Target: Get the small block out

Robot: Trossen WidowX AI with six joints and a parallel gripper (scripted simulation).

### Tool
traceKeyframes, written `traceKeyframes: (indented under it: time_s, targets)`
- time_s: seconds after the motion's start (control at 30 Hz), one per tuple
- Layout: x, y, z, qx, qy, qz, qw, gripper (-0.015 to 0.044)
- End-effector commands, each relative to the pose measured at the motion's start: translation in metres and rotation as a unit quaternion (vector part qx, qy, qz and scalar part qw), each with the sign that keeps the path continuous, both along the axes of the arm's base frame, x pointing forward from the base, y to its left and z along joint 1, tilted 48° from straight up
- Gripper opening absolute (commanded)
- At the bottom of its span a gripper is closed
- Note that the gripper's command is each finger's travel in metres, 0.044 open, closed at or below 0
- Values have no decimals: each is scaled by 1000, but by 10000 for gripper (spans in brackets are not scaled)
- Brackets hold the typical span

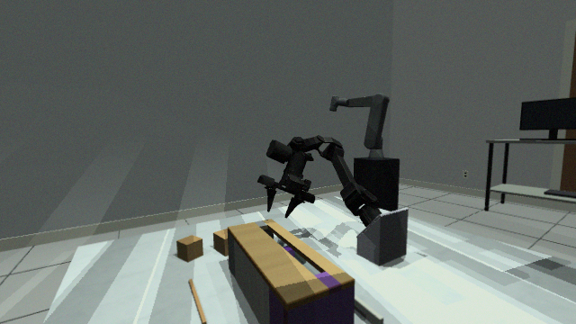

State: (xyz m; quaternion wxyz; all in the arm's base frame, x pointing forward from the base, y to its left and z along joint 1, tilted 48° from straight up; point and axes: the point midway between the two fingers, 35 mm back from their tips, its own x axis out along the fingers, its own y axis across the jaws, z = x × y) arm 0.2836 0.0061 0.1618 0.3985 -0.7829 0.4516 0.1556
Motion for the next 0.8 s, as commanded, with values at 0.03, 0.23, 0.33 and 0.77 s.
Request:
traceKeyframes:
  time_s: [0.03,0.23,0.33,0.77]
  targets:
    - [5,-13,1,278,-288,-286,871,285]
    - [8,-18,1,364,-376,-376,765,285]
    - [9,-20,1,402,-416,-416,702,285]
    - [15,-29,2,530,-539,-544,365,285]
